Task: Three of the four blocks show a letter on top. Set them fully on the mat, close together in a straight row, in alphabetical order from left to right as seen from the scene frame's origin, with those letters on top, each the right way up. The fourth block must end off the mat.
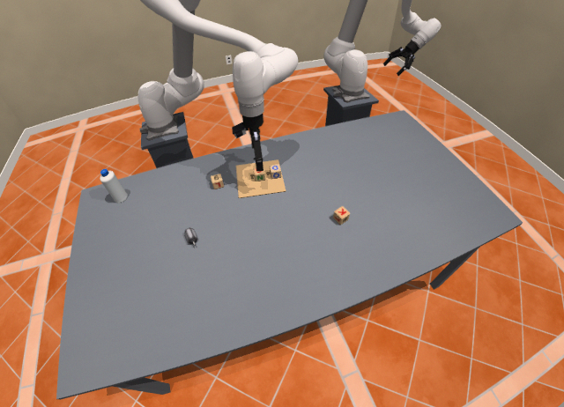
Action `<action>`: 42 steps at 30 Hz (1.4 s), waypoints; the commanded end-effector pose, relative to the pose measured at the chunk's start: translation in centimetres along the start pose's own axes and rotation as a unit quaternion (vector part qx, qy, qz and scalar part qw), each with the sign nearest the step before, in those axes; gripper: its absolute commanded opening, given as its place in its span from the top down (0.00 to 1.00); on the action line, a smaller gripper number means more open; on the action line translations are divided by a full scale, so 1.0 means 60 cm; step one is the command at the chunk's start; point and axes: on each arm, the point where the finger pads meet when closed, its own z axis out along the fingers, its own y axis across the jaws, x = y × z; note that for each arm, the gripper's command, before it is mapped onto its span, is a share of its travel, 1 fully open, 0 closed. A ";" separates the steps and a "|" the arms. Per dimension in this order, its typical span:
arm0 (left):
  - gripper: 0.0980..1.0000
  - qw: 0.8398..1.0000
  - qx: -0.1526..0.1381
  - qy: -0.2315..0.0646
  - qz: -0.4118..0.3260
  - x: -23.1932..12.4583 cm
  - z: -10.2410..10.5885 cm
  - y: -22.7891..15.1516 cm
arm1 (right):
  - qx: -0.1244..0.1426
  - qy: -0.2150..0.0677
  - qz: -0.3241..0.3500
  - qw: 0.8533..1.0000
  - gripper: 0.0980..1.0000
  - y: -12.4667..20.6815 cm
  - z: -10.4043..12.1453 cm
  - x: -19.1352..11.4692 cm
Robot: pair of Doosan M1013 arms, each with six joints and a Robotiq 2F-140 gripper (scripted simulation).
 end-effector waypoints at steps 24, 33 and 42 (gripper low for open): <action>0.00 1.000 0.000 0.000 0.000 0.000 -0.001 0.000 | 0.000 -0.002 0.356 0.934 0.00 -0.266 -0.046 -0.246; 0.00 1.000 0.000 0.000 0.000 0.000 -0.001 0.000 | 0.000 -0.002 0.532 0.847 0.00 -0.382 -0.033 -0.363; 0.00 1.000 0.000 0.000 0.000 0.000 -0.001 0.000 | 0.000 -0.001 0.543 0.840 0.50 -0.479 -0.020 -0.461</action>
